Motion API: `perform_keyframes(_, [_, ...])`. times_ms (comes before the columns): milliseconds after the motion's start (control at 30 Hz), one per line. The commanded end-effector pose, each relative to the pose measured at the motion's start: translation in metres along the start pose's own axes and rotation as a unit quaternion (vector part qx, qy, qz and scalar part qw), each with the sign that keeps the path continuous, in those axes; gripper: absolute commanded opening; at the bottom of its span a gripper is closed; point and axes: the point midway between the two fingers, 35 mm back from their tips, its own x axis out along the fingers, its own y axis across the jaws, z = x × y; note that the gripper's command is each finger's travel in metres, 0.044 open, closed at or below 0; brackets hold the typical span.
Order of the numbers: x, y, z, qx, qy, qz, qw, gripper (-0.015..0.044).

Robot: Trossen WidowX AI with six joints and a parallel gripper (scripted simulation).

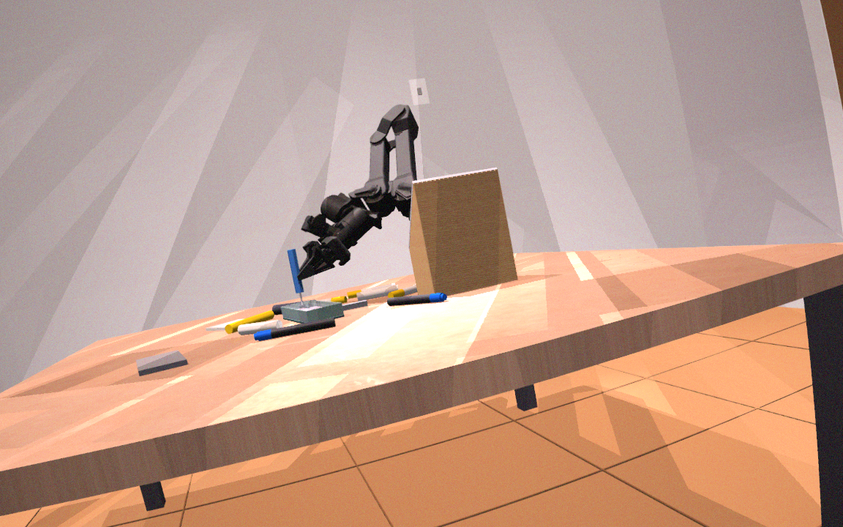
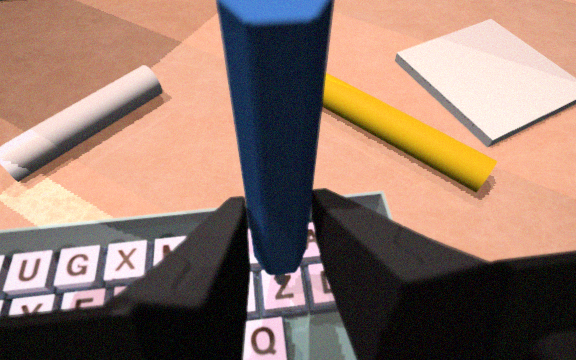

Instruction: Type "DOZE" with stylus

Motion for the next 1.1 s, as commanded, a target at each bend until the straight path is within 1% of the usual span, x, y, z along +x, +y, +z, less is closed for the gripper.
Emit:
perform_keyframes(0, [0.0011, 0.0017, -0.0025, -0.002, -0.001, 0.003, 1.000, 0.0081])
perform_keyframes(1067, [0.0048, 0.0019, -0.0087, -0.002, -0.001, 0.003, 1.000, 0.0081])
